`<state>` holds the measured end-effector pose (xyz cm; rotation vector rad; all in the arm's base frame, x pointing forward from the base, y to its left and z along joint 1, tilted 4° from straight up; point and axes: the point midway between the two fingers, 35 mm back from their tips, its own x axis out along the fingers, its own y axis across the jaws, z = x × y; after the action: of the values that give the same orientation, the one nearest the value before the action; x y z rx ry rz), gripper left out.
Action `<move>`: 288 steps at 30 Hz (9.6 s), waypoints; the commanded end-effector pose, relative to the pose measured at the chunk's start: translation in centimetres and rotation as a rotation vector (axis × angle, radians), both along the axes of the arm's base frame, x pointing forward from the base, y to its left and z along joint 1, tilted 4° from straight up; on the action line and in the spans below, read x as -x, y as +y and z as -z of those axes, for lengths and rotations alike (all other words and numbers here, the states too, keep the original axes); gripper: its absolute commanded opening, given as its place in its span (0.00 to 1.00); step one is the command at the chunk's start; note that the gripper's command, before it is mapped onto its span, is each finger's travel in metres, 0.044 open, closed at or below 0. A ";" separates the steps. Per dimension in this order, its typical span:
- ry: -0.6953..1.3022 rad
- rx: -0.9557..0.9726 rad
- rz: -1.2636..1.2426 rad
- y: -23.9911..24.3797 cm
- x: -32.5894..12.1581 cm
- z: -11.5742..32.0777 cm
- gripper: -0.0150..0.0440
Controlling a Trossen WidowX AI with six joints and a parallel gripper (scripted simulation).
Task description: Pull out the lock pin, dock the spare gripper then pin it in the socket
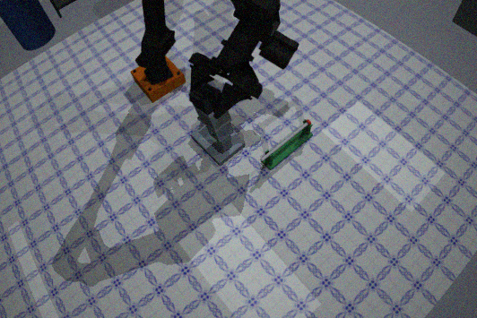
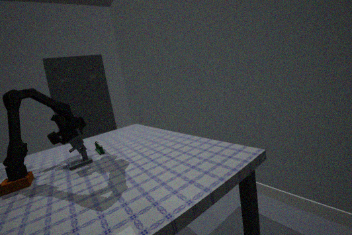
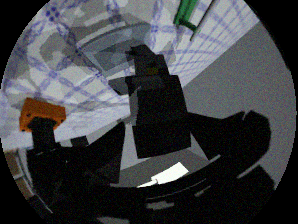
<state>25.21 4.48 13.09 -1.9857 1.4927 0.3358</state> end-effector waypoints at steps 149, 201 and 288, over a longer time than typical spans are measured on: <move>0.389 -0.710 -0.135 12.6 -12.0 7.5 0.56; 0.389 -0.710 -0.135 12.4 -12.0 5.6 0.25; 0.411 -0.706 -0.165 11.4 -1.0 6.9 0.25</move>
<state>26.19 15.92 6.38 -1.5106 1.1931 1.2170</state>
